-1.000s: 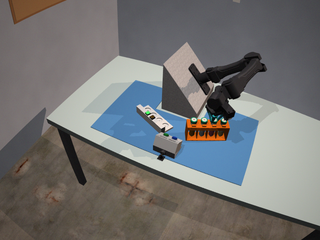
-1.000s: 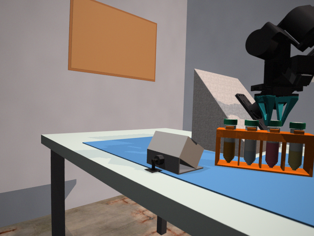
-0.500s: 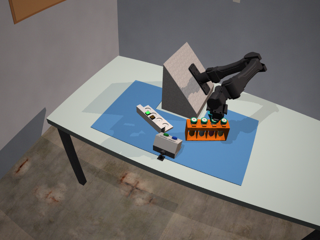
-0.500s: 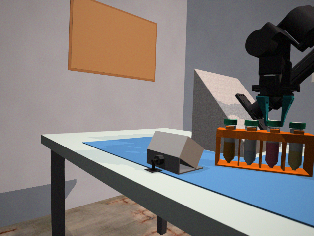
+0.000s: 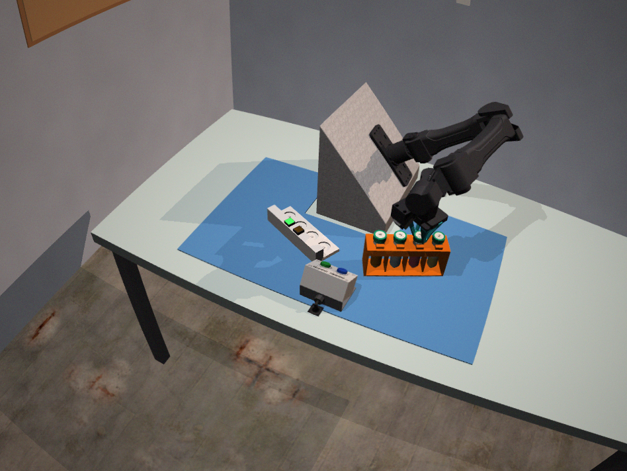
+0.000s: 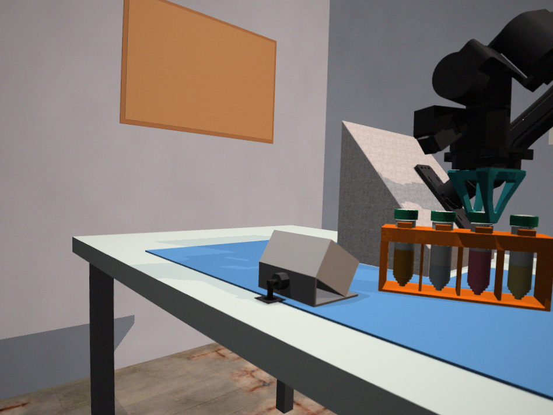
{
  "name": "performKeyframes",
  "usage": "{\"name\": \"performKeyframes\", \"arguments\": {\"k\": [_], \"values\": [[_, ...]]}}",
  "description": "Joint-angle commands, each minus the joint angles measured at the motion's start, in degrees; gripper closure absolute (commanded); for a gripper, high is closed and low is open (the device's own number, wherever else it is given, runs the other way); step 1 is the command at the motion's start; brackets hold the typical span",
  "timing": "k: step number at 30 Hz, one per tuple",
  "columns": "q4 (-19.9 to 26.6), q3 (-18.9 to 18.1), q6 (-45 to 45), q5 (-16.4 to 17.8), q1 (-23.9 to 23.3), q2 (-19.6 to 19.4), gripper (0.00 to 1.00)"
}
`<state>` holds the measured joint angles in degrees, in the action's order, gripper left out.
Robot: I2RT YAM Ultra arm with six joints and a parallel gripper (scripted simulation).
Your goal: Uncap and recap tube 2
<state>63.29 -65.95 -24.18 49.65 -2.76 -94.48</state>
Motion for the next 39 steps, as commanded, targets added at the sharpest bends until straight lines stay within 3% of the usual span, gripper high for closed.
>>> {"name": "performKeyframes", "arguments": {"k": [1,15,17,26,37,38,39], "values": [[0.0,-0.2,-10.9,-0.1,-0.7,0.2,1.00],[-0.2,-0.1,-51.1,-0.1,-0.7,0.2,1.00],[-0.2,-0.1,-51.1,-0.1,-0.7,0.2,1.00],[-0.2,-0.1,-76.5,-0.1,-0.6,0.2,1.00],[-0.2,-0.1,-76.4,-0.1,-0.6,0.2,1.00],[-0.2,-0.1,-76.4,-0.1,-0.6,0.2,0.51],[-0.2,-0.1,-76.4,-0.1,-0.6,0.2,0.51]]}}
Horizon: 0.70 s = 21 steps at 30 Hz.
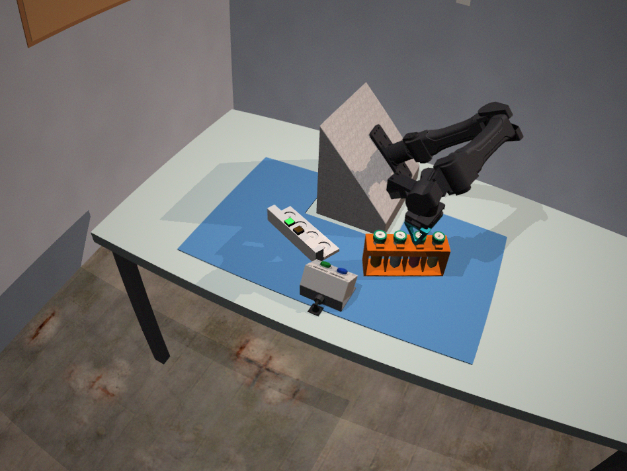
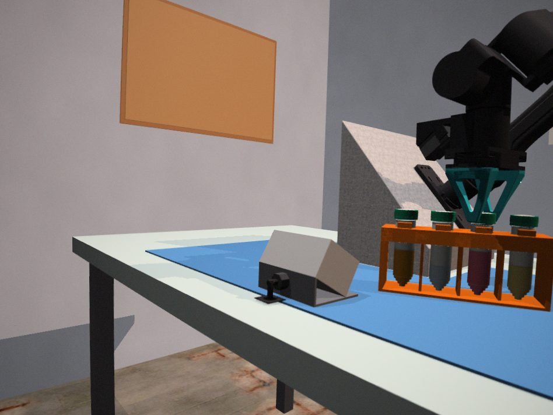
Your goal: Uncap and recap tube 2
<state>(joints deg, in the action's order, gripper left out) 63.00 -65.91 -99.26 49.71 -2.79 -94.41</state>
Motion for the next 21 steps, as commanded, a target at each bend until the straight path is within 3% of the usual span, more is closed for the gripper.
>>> {"name": "performKeyframes", "arguments": {"k": [1,9,10,12,16,17,21], "values": [[0.0,-0.1,-1.4,-0.2,-0.6,0.2,0.51],[0.0,-0.1,-1.4,-0.2,-0.6,0.2,0.51],[0.2,-0.2,3.5,-0.2,-0.7,0.2,0.51],[0.2,-0.2,3.5,-0.2,-0.7,0.2,0.51],[0.2,-0.2,22.6,-0.2,-0.7,0.2,0.51],[0.1,-0.2,22.6,-0.2,-0.6,0.2,0.51],[0.1,-0.2,36.9,-0.2,-0.7,0.2,0.51]]}}
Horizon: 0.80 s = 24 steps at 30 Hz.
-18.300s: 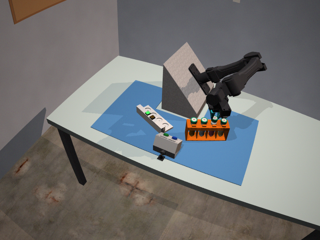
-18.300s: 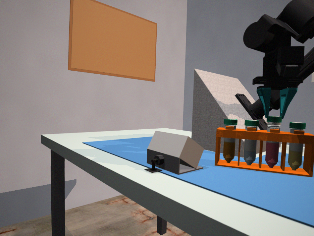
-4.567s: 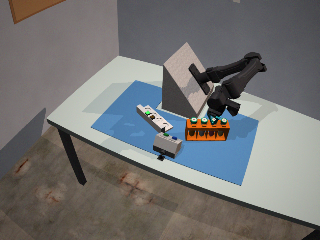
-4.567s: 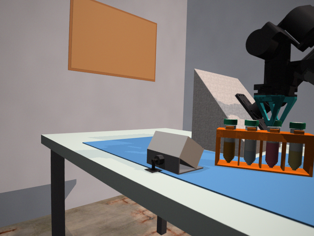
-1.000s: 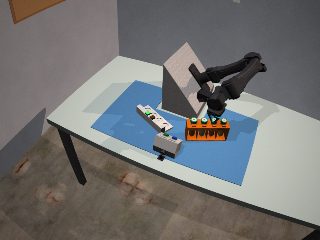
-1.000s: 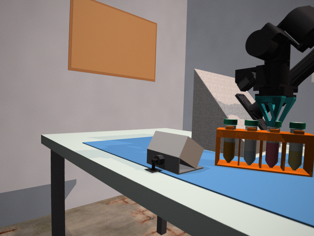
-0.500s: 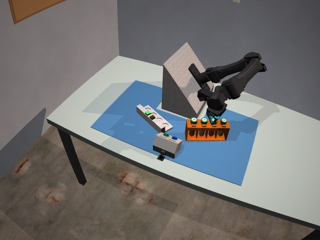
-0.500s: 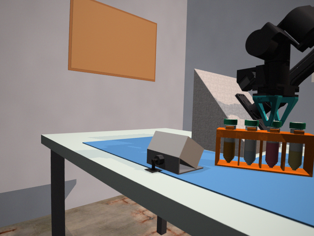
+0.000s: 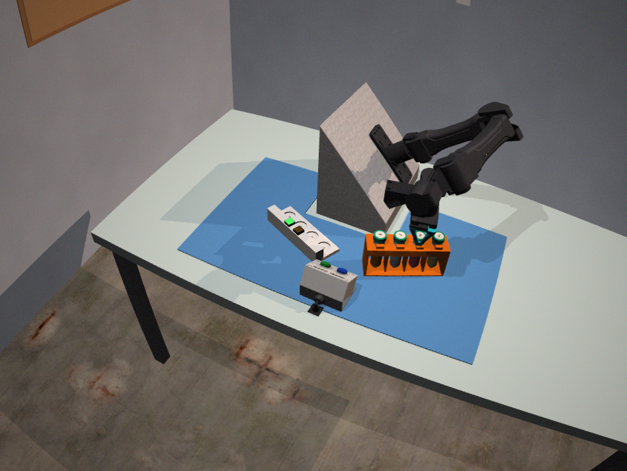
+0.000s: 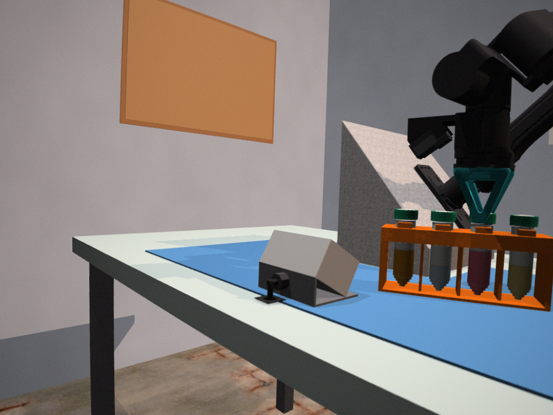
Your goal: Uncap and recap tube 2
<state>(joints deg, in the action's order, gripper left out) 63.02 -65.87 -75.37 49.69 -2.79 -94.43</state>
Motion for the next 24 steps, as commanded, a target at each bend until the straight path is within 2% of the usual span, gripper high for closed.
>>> {"name": "performKeyframes", "arguments": {"k": [1,5,8,11,12,14,15,16,17,21,24], "values": [[0.1,-0.2,13.0,-0.2,-0.6,0.2,0.51],[0.1,-0.2,27.3,-0.2,-0.7,0.2,0.51],[0.1,-0.2,27.3,-0.2,-0.6,0.2,0.51],[0.1,-0.2,41.7,-0.2,-0.7,0.2,0.51],[0.1,-0.2,41.6,-0.2,-0.6,0.2,0.51],[0.1,-0.2,50.3,-0.1,-0.7,0.2,0.51],[0.1,-0.2,51.2,-0.2,-0.7,0.2,0.51],[0.1,-0.2,56.0,-0.2,-0.7,0.2,0.51],[0.1,-0.2,56.0,-0.2,-0.6,0.3,0.51],[0.1,-0.2,70.3,-0.2,-0.7,0.3,0.51],[0.1,-0.1,75.1,-0.1,-0.7,0.3,0.51]]}}
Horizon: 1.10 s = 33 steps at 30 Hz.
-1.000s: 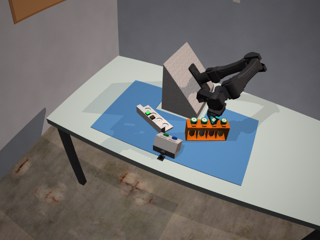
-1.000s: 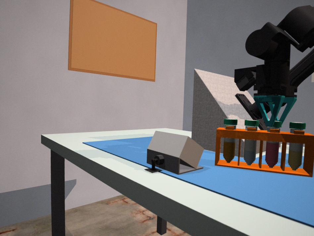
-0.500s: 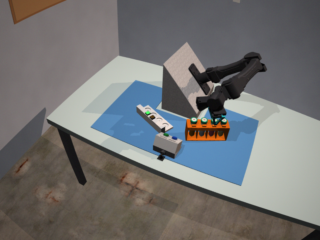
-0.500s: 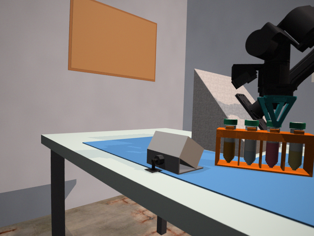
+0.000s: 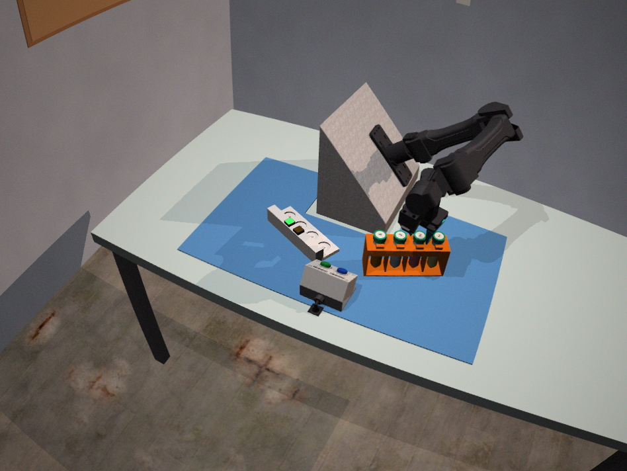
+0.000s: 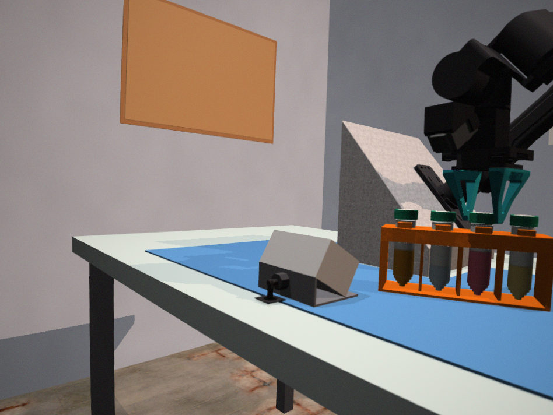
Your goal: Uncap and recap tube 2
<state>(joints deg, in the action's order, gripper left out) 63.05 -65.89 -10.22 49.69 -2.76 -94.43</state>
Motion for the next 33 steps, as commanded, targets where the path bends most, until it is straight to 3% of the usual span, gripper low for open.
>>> {"name": "performKeyframes", "arguments": {"k": [1,4,7,16,24,25,33], "values": [[0.1,-0.1,9.9,-0.1,-0.7,0.3,0.51],[0.1,-0.1,23.4,-0.1,-0.7,0.3,0.51],[0.1,-0.1,29.0,-0.1,-0.7,0.3,0.51],[0.1,-0.1,57.6,-0.1,-0.6,0.3,0.51],[0.0,-0.1,57.8,-0.1,-0.6,0.4,0.51],[0.0,-0.1,57.9,-0.1,-0.6,0.4,1.00],[0.1,-0.1,57.9,-0.1,-0.6,0.3,1.00]]}}
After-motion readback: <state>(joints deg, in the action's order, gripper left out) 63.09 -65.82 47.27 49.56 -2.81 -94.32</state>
